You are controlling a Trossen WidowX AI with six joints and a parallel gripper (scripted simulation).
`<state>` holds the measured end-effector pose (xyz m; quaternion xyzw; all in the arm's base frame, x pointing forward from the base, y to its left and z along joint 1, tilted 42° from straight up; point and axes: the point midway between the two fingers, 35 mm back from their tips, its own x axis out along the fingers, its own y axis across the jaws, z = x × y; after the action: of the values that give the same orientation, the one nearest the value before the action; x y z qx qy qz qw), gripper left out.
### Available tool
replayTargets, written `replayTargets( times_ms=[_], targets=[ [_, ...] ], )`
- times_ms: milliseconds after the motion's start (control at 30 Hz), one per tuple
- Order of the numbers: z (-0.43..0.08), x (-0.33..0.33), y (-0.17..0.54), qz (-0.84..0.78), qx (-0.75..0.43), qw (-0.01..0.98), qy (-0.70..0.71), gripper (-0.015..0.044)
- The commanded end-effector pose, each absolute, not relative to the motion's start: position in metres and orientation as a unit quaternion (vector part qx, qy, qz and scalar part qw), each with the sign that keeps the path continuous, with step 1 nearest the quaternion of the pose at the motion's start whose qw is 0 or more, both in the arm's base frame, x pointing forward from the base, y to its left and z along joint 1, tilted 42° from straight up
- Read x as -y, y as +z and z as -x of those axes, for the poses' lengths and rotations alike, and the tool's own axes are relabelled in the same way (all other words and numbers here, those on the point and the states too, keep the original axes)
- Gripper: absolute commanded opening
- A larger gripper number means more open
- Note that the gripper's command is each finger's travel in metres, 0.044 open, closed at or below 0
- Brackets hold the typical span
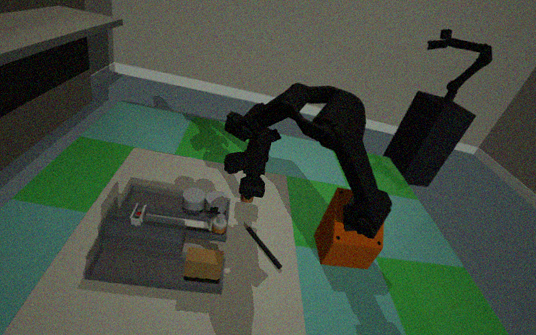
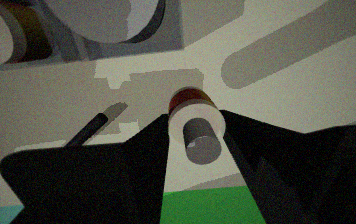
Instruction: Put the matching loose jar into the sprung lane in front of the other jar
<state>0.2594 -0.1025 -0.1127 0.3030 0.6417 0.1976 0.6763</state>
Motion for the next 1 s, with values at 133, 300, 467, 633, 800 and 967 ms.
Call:
replayTargets(
  times_ms=[133,300,467,633,800,967],
  targets=[
    [-0.251,0.147,-0.063,-0.295,-0.638,0.685,0.194,0.0000],
    [-0.247,0.154,-0.053,-0.295,-0.638,0.684,0.195,0.0000],
    [-0.258,0.137,-0.047,-0.292,-0.638,0.686,0.193,0.0000],
    [-0.271,0.110,-0.039,-0.289,-0.637,0.687,0.194,0.0000],
    [-0.281,0.082,-0.030,-0.288,-0.636,0.688,0.197,0.0000],
    [-0.288,0.053,-0.021,-0.287,-0.634,0.689,0.203,0.0000]
  ],
)
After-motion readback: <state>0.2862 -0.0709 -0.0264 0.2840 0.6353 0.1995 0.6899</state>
